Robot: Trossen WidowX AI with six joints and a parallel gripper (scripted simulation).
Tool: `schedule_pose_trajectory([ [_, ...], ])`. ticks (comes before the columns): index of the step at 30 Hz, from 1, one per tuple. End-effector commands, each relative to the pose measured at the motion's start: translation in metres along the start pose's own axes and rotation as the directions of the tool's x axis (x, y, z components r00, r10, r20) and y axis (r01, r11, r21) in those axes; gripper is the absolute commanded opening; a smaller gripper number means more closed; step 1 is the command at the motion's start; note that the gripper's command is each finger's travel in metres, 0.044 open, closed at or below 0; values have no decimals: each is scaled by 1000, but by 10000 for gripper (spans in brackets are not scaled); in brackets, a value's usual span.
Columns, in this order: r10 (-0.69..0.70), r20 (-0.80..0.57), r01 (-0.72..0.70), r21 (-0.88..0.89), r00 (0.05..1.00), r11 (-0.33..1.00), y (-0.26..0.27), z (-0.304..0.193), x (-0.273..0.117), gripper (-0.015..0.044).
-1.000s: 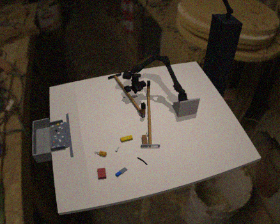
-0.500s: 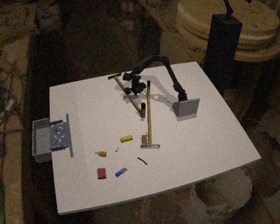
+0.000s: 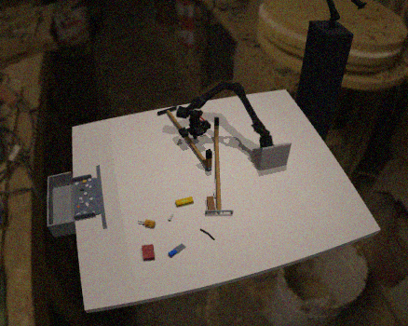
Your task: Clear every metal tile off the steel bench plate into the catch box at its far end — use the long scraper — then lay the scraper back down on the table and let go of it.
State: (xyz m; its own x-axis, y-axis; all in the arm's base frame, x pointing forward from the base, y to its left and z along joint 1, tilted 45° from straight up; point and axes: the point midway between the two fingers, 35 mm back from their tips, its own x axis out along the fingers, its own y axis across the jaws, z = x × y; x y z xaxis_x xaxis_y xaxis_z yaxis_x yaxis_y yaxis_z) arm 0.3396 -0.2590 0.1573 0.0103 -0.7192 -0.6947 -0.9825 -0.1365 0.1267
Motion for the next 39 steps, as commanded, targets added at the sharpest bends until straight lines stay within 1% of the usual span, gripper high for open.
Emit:
schedule_pose_trajectory([
  [1,-2,-1,2,5,1000,1000,-4,-1,-1,0],
  [39,-4,1,4,7,1000,1000,-42,-5,-1,0],
])
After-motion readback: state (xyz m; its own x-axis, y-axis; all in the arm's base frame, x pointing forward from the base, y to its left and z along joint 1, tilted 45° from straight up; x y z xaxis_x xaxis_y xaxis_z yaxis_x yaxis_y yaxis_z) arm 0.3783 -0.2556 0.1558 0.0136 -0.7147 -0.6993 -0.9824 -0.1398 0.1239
